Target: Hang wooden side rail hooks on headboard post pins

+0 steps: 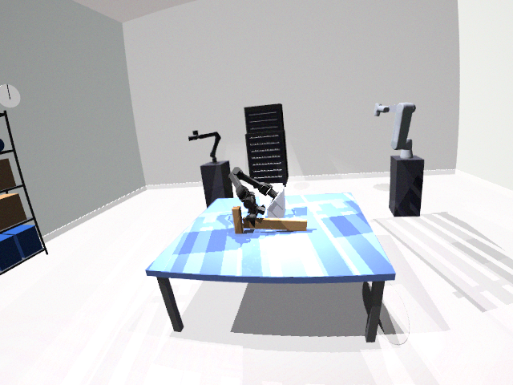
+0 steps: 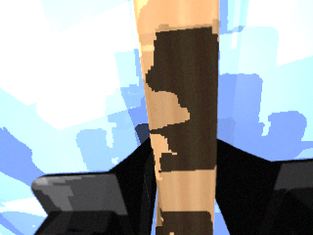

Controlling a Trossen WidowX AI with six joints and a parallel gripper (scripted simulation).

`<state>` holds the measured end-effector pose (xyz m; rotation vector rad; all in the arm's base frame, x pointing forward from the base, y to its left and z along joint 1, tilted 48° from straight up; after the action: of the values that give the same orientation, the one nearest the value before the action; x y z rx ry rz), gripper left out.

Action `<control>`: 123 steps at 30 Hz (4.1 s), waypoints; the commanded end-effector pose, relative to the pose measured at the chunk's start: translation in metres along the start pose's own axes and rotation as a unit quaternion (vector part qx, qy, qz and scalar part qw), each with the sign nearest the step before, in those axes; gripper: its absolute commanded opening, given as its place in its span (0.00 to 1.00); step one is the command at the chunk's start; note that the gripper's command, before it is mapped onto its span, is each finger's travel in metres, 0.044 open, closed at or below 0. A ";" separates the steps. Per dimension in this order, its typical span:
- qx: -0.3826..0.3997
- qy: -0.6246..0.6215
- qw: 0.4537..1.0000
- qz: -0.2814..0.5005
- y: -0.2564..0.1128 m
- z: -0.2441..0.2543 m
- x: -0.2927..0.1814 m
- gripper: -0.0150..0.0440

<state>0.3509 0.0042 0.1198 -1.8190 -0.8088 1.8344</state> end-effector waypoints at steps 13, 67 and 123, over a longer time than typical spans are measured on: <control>-0.004 -0.003 1.000 0.002 -0.002 0.000 -0.002 0.25; -0.004 -0.003 1.000 0.002 -0.003 0.000 -0.008 0.25; -0.004 -0.003 1.000 0.002 0.006 -0.001 -0.008 0.25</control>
<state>0.3519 -0.0067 0.1220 -1.8161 -0.8123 1.8339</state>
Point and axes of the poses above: the point midway between the two fingers, 35 mm back from their tips, its own y axis out along the fingers, its own z axis across the jaws, x = y × z, the point moved 10 cm from there along -y, back along the fingers, and after that the axes turned 3 degrees about y, right-handed, at the moved point
